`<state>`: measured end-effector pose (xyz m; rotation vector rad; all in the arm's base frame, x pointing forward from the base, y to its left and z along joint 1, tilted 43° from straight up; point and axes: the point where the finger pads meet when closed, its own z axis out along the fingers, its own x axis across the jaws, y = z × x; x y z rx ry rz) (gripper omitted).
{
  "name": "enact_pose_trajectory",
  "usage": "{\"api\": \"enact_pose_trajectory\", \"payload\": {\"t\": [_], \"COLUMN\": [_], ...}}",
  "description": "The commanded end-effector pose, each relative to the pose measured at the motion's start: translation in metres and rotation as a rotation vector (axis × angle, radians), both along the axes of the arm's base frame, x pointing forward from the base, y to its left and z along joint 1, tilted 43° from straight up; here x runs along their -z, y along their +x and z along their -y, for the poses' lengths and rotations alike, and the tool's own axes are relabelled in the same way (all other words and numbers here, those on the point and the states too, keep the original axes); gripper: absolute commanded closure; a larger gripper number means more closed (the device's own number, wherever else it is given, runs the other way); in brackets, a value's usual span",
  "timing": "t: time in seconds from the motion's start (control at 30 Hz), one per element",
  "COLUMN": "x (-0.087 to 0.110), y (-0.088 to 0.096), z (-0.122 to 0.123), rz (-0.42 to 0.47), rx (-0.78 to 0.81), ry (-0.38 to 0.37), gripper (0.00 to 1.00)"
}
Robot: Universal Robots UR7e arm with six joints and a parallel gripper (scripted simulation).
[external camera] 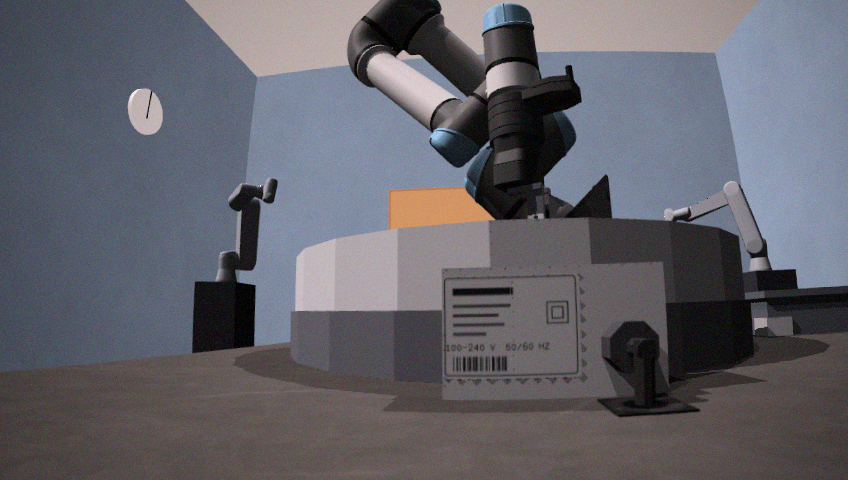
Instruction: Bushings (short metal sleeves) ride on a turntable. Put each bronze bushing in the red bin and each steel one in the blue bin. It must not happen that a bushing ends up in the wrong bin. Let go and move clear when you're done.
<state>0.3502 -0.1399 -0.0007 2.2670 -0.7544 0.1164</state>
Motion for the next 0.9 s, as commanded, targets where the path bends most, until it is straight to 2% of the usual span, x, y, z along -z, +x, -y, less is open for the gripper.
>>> {"api": "enact_pose_trajectory", "payload": {"t": [0.0, 0.3, 0.43, 0.67, 0.77, 0.87], "x": [-0.011, -0.011, 0.022, 0.03, 0.054, 0.069], "y": [0.002, 0.002, 0.011, 0.014, 0.021, 0.025], "z": [-0.01, -0.01, -0.042, -0.05, -0.075, -0.09], "rz": [-0.005, -0.005, -0.02, -0.024, -0.036, -0.043], "rx": [0.007, 0.007, -0.011, -0.015, -0.028, -0.036], "ry": [0.001, 0.001, 0.004, 0.005, 0.008, 0.009], "gripper": [1.0, 1.0, 1.0, 1.0, 1.0, 1.0]}}
